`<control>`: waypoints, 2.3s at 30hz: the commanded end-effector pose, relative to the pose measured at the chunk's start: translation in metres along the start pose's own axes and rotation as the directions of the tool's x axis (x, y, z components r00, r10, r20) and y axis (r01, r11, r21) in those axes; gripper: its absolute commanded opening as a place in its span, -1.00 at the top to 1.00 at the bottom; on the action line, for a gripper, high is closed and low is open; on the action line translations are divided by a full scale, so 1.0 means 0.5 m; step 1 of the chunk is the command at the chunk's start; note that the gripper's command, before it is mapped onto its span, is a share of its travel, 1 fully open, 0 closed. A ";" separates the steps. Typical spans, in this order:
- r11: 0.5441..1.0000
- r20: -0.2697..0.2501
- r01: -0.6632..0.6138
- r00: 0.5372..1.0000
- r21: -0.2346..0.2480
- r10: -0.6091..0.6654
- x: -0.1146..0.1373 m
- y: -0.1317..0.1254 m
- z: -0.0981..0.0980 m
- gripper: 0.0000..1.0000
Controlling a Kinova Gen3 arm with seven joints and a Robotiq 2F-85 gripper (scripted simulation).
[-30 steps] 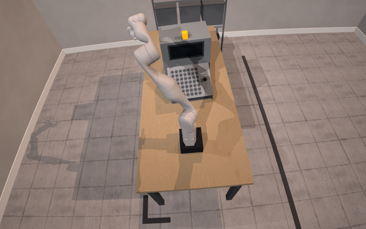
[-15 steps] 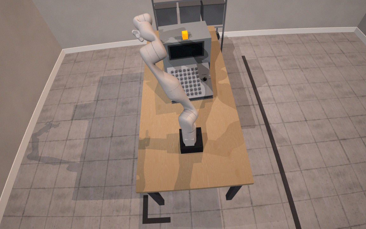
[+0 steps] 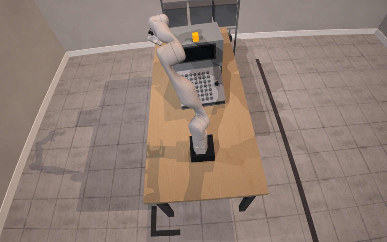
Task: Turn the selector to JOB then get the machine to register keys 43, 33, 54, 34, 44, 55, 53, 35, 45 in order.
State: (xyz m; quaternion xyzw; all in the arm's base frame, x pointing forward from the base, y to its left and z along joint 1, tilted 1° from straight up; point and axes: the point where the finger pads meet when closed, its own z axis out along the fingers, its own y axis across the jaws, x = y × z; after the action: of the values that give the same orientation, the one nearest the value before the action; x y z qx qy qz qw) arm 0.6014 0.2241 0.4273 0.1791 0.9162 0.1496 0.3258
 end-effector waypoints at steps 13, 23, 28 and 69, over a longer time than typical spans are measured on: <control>0.910 -0.054 0.413 0.909 -0.023 -0.414 0.002 -0.096 -0.057 -1.00; 0.778 -0.079 0.626 0.775 -0.042 -0.627 0.005 -0.153 -0.090 -1.00; 0.669 -0.092 0.741 0.663 -0.056 -0.742 0.006 -0.189 -0.110 -1.00; -0.213 -0.111 0.963 -0.233 -0.166 -0.966 0.016 -0.404 -0.233 -1.00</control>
State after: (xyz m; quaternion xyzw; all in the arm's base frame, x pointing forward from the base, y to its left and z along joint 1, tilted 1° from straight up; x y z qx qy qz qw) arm 0.4756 0.0325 0.4297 -0.6083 0.7481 -0.1314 0.2301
